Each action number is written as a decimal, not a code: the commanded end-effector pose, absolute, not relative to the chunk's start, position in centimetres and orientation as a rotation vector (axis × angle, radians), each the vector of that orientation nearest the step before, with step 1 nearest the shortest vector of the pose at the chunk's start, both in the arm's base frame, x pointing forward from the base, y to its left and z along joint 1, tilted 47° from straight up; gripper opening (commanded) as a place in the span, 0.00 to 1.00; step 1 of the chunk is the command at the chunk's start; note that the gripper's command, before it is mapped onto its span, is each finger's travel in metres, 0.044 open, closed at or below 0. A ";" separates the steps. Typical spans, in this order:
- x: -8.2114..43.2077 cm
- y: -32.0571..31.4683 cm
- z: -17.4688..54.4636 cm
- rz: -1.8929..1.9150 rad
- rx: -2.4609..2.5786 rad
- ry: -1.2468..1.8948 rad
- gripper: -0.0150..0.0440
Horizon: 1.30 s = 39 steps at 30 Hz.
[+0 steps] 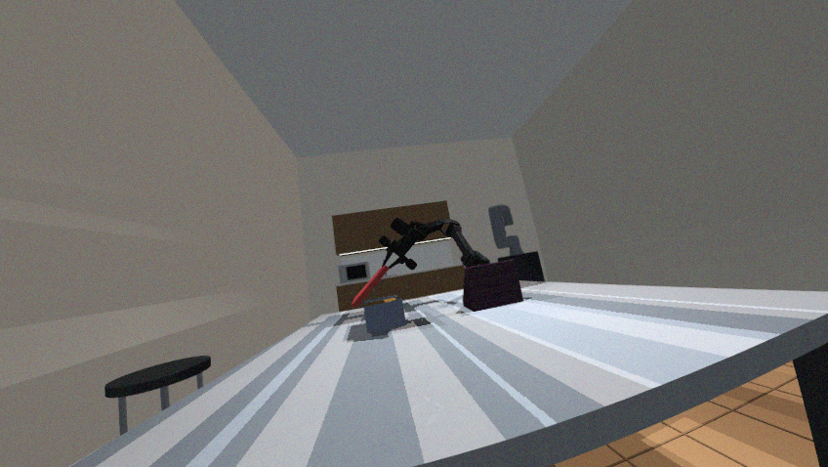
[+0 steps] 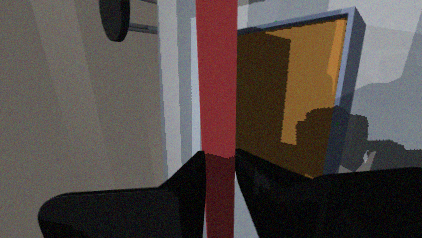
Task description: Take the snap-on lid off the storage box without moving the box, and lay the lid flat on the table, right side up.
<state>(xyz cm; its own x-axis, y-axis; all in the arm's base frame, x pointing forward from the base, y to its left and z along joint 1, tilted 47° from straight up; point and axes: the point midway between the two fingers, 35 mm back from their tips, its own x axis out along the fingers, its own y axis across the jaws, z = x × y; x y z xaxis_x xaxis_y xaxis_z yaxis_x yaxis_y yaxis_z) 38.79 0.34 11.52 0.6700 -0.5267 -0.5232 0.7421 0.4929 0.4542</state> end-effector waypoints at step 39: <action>38.6 4.8 10.5 -0.780 0.720 0.332 0.25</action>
